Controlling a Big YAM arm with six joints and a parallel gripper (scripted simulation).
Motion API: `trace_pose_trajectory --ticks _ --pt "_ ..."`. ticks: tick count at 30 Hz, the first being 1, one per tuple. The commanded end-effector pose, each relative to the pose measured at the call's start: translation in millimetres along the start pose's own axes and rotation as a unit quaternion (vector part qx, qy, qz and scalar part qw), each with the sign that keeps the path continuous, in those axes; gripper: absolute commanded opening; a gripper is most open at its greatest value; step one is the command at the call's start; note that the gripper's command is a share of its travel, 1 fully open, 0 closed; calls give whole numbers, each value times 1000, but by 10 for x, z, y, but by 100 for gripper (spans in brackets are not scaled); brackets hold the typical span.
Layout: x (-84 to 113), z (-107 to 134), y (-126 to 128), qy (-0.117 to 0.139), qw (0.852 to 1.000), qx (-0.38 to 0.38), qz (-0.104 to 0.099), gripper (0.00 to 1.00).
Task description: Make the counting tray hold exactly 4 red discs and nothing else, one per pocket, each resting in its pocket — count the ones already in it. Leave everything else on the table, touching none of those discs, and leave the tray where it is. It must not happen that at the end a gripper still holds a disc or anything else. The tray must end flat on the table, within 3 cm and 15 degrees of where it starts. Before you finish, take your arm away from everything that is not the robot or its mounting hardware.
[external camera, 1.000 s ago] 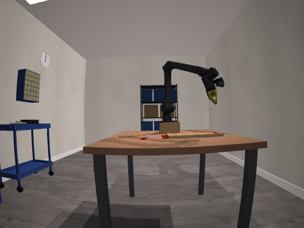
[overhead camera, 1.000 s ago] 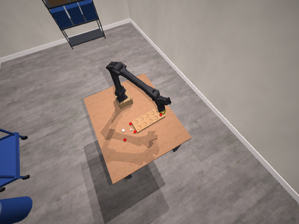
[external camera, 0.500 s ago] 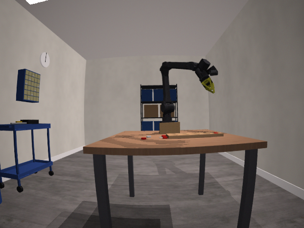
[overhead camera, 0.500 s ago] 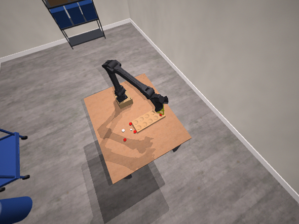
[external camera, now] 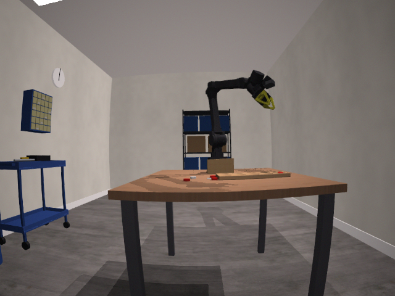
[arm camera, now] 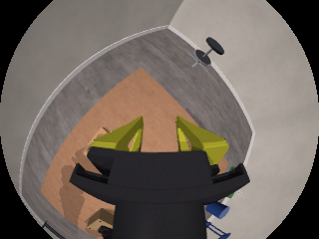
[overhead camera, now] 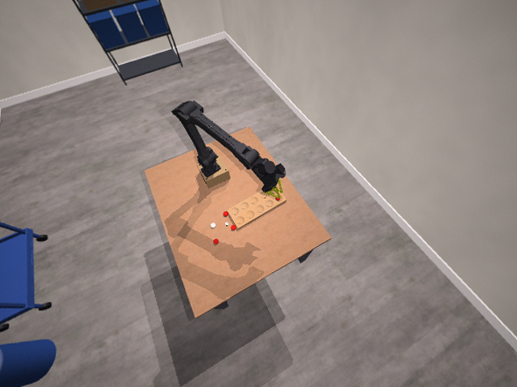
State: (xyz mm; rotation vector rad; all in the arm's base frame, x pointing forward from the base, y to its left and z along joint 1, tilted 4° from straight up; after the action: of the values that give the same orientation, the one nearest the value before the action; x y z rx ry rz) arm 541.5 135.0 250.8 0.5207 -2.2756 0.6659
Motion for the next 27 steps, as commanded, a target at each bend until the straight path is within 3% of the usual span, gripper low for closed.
trace_pose_trajectory --ticks 1,4,6,14,15,17,18,19,21,22,27 --pt "398 -360 -364 -64 996 -35 44 44" --pt "416 -435 -308 -70 996 -30 40 44" --pt "232 -375 -230 -55 998 -28 30 44" --pt "230 -322 -280 -48 998 -32 32 44" --pt "578 -285 -514 -91 991 -72 67 44" --pt "578 -285 -514 -91 991 -72 67 44" --pt "683 -462 -608 -109 989 -72 75 44" --pt "701 -490 -622 -112 988 -72 77 44" --pt "697 -548 -519 -115 989 -65 69 44" --pt "511 -481 -479 -100 991 -65 61 44" --pt "473 -374 -485 -87 992 -68 60 44"
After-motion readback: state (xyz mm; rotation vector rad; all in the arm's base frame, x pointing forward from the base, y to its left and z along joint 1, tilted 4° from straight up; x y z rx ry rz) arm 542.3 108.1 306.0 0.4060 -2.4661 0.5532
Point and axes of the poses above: the point where the finger pads meet when closed, its own x axis back along the fingers, its own y axis across the jaws, z = x × y, the point moved 4 cm from there along x, back along the fingers, and after that the axes turned 1 degree about x, right-handed, at the moved point
